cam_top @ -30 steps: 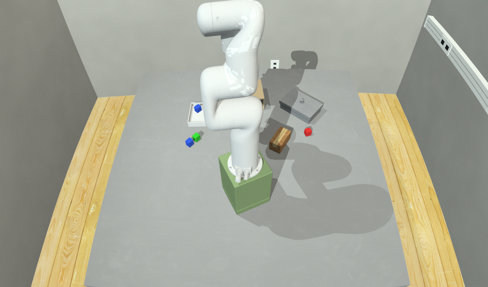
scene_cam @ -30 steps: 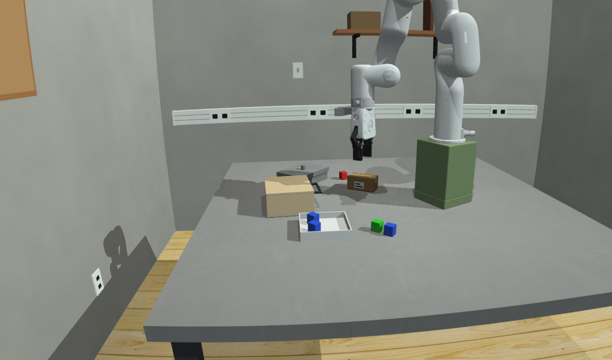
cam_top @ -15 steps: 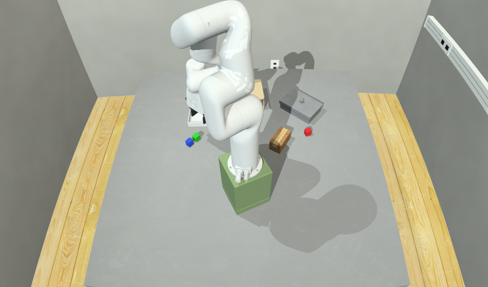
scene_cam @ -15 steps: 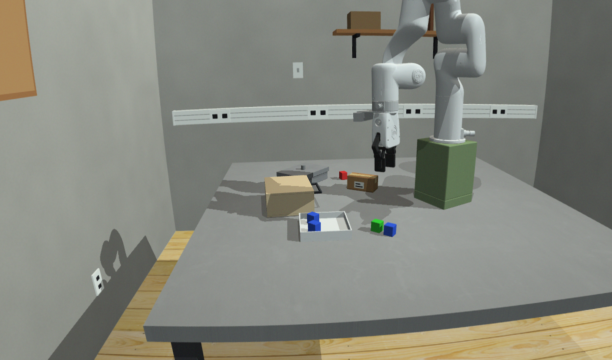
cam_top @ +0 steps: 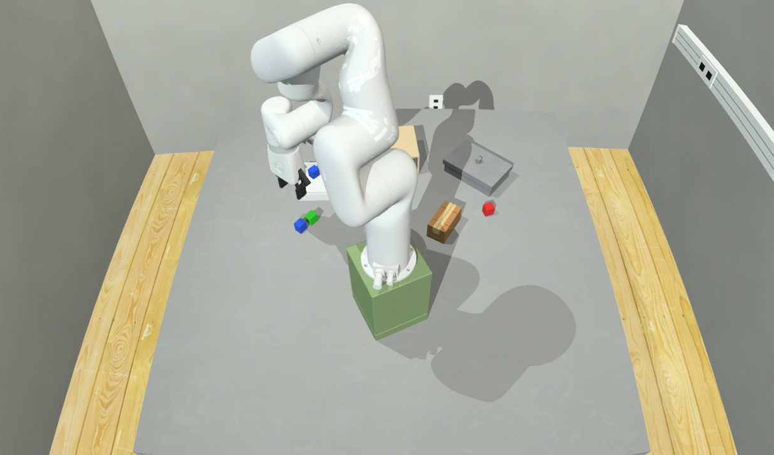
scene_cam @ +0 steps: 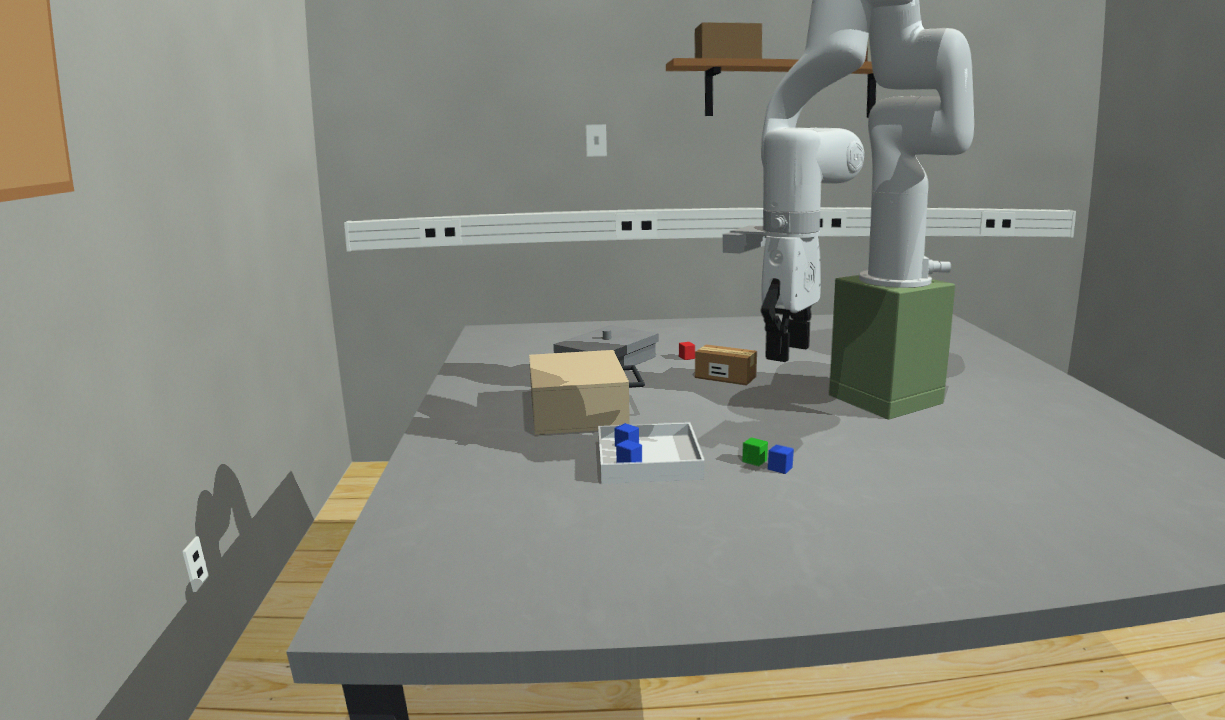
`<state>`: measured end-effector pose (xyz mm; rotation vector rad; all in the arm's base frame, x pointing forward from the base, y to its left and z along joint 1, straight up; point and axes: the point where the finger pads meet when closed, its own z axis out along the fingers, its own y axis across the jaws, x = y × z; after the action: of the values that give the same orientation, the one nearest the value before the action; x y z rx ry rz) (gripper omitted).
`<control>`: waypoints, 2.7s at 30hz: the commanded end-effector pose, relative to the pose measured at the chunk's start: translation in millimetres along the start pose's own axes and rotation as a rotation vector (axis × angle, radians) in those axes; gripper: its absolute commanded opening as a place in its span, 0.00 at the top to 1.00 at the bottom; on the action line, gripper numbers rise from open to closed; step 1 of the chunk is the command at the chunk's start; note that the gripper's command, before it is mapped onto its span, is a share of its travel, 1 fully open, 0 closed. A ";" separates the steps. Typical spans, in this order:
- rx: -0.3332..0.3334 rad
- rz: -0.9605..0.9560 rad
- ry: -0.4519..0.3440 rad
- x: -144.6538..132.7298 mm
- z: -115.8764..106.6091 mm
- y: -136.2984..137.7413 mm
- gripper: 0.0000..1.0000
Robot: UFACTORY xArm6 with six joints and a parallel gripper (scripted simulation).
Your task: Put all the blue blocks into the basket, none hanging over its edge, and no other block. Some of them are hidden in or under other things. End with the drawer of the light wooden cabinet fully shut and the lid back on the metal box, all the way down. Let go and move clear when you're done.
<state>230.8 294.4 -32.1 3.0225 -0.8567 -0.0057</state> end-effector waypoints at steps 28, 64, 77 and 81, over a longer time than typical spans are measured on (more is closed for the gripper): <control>-0.001 0.001 0.010 -0.8 -0.8 -2.6 0.44; -0.002 0.001 0.010 0.0 47.2 -3.3 0.44; -0.002 0.001 0.010 1.0 102.7 -4.3 0.44; -0.002 0.001 0.010 1.1 109.3 -4.4 0.44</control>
<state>231.4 295.1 -132.8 3.0143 -0.8559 -0.0014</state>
